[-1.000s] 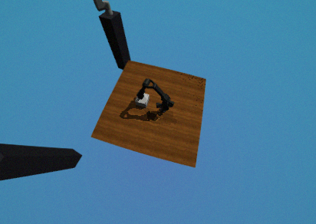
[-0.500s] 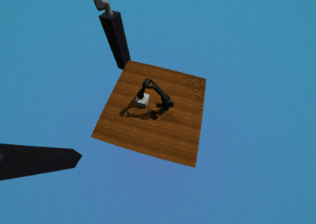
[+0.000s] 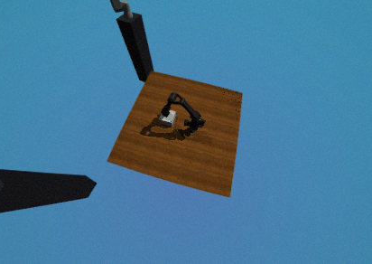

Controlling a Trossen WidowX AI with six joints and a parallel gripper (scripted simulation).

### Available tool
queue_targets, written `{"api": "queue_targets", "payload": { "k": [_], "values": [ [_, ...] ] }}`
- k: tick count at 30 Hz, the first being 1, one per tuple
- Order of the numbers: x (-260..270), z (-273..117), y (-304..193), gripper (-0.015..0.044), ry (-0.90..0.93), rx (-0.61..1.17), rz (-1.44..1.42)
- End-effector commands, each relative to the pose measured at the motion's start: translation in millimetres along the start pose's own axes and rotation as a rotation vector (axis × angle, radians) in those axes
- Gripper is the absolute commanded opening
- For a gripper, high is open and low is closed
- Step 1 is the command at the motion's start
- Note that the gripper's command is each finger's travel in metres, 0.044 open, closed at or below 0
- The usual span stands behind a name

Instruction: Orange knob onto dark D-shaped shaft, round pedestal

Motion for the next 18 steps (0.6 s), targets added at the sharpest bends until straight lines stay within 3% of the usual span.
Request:
{"api": "queue_targets", "payload": {
  "k": [1, 18],
  "values": [
    [0.7, 0.6, 0.4, 0.0000, 0.004, -0.003, 0.024],
    [-1.9, 3.0, 0.2, 0.0000, 0.003, -0.003, 0.024]
  ]
}}
Point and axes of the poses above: the point midway between the two fingers, 35 mm back from their tips, its own z axis out along the fingers, its own x axis across the jaws, y = z × x, the point moved 1 cm from there along -z, back along the fingers, and after that the axes turned 6 degrees about z, right-handed, at the moved point
